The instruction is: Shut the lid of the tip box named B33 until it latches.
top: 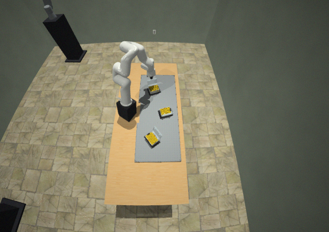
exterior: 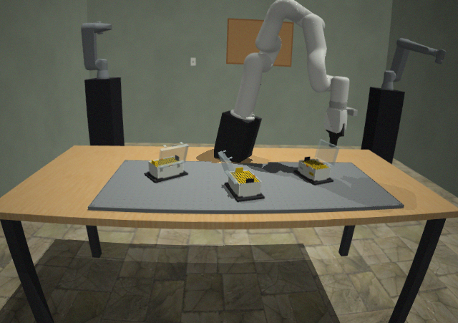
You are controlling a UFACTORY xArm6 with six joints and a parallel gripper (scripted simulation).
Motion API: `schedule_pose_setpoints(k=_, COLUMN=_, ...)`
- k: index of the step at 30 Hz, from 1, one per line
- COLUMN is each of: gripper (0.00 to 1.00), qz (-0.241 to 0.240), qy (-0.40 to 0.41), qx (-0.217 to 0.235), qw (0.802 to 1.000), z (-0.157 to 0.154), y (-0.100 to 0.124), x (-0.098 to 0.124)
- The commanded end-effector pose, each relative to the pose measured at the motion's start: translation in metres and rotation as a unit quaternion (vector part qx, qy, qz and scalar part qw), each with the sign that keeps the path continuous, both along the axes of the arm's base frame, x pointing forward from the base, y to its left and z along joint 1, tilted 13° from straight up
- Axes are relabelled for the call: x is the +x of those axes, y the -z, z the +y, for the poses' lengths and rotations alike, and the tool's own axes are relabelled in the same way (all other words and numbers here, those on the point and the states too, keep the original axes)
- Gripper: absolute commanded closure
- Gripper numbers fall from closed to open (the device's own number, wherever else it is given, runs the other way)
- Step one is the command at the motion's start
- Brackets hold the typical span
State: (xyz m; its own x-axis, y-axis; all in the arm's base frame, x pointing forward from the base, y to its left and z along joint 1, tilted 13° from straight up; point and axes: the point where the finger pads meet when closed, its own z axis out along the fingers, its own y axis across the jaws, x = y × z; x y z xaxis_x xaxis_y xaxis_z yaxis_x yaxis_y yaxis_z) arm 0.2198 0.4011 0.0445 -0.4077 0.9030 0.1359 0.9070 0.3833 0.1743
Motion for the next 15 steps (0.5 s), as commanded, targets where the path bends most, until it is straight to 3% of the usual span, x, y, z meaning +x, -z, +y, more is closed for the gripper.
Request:
schedule_pose_setpoints(k=1, gripper=1.0, qz=-0.001, qy=0.0, qx=0.002, qw=1.0, z=-0.003, y=-0.001, x=0.002)
schedule_pose_setpoints(k=15, gripper=1.0, qz=-0.001, qy=0.0, qx=0.001, qw=1.0, z=-0.017, y=-0.001, x=0.008)
